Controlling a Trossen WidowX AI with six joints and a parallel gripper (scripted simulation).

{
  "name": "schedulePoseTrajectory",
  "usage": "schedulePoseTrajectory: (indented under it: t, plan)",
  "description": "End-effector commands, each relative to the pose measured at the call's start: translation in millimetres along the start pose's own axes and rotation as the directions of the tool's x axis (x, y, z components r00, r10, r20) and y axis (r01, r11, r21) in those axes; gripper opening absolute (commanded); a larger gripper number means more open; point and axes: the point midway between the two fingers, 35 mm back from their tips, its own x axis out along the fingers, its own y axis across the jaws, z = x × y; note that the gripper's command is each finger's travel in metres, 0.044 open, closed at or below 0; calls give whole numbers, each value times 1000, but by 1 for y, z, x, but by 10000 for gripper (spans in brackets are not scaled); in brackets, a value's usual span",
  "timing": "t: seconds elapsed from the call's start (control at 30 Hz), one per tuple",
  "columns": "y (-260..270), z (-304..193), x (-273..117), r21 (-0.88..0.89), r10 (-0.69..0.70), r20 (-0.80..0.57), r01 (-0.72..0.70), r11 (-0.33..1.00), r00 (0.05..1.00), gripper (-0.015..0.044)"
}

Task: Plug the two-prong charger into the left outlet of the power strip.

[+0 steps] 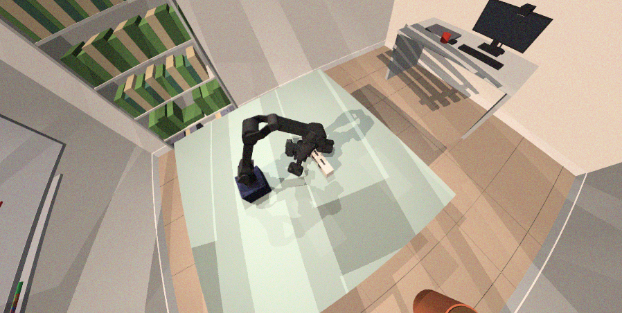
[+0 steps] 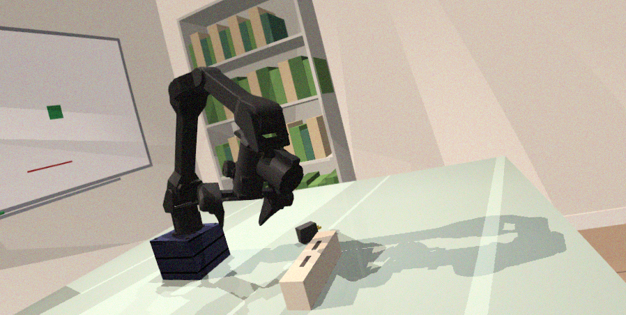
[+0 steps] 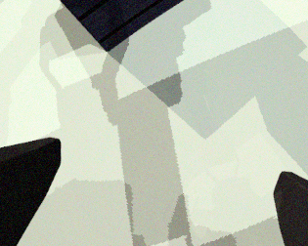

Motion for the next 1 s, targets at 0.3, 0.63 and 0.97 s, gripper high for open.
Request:
schedulePoseTrajectory:
  t: [0.3, 0.63, 0.97]
  plan:
    - [-18, 2, 4, 147, 10, -65, -1, 989, 998, 440]
    - [-38, 7, 8, 312, 13, -139, 31, 950, 990, 440]
    - [-59, 12, 12, 459, 6, -210, 93, 883, 978, 440]
